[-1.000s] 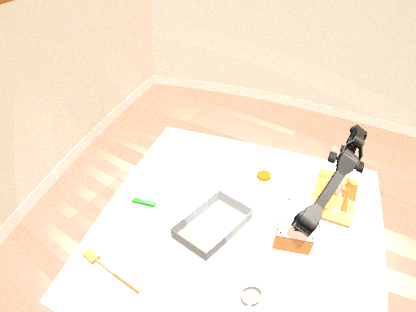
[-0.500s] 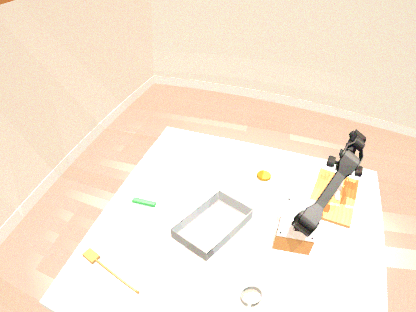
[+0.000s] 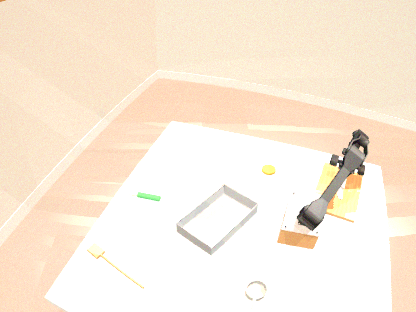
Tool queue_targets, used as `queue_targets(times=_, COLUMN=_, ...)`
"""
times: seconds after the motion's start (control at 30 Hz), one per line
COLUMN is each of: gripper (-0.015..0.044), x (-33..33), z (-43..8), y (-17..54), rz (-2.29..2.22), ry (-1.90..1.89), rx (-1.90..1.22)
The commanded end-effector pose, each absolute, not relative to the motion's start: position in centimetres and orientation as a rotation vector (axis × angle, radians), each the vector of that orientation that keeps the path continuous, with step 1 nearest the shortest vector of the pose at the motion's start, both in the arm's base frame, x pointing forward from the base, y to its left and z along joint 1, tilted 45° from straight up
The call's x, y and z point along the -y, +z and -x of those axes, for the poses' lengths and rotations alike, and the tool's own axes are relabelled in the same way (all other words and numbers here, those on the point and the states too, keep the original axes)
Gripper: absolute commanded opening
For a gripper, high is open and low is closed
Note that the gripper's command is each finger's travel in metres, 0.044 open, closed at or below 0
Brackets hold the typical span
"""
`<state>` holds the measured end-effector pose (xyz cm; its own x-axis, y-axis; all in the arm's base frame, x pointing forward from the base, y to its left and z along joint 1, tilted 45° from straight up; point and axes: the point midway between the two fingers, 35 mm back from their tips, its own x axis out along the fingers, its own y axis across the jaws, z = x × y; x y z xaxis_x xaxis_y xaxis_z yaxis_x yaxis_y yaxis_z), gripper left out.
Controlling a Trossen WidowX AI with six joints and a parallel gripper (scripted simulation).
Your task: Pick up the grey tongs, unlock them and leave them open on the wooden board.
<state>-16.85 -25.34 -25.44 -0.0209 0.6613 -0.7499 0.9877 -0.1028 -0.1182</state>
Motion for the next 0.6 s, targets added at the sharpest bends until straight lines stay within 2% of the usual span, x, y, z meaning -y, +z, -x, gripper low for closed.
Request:
queue_targets(times=0.0, gripper=-0.015, x=24.8, z=16.9, y=-25.8, rz=-1.797, ry=-0.937, rx=-1.723)
queue_targets(times=0.57, gripper=-0.015, x=22.7, z=16.8, y=-27.6, rz=-1.789, ry=-0.939, rx=-1.72)
